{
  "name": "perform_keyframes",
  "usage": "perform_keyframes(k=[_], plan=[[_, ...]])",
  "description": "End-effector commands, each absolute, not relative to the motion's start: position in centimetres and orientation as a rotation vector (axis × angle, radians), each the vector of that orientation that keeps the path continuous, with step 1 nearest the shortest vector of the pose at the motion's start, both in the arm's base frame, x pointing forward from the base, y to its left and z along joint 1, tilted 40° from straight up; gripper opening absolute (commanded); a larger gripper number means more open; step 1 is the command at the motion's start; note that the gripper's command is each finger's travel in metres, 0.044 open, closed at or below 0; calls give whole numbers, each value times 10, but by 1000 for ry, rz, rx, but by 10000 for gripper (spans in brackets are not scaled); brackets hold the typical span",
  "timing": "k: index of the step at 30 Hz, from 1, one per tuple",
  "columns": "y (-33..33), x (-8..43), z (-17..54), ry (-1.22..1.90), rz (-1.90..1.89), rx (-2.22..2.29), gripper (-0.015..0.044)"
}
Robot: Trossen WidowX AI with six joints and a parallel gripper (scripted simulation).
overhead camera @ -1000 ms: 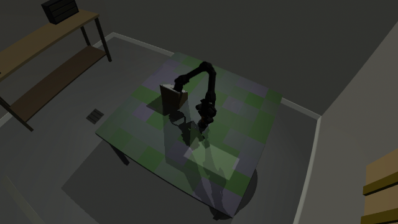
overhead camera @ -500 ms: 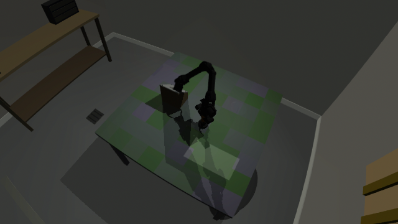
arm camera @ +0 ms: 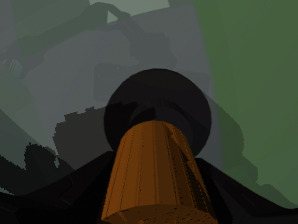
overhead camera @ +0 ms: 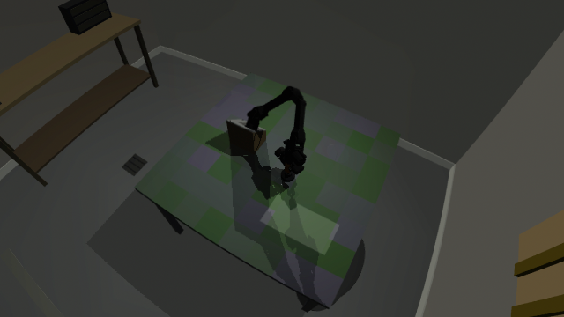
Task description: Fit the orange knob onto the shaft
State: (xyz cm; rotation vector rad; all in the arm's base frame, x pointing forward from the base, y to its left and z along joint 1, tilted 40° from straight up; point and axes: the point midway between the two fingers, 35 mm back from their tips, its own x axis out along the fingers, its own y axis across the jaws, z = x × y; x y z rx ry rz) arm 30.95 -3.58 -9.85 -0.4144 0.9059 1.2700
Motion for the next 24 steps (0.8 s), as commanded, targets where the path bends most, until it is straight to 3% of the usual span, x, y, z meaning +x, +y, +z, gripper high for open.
perform_keyframes(k=[1, 24], plan=[[-35, 310, -100, 899, 1274, -421, 0], [-39, 315, -96, 845, 1316, -490, 0]])
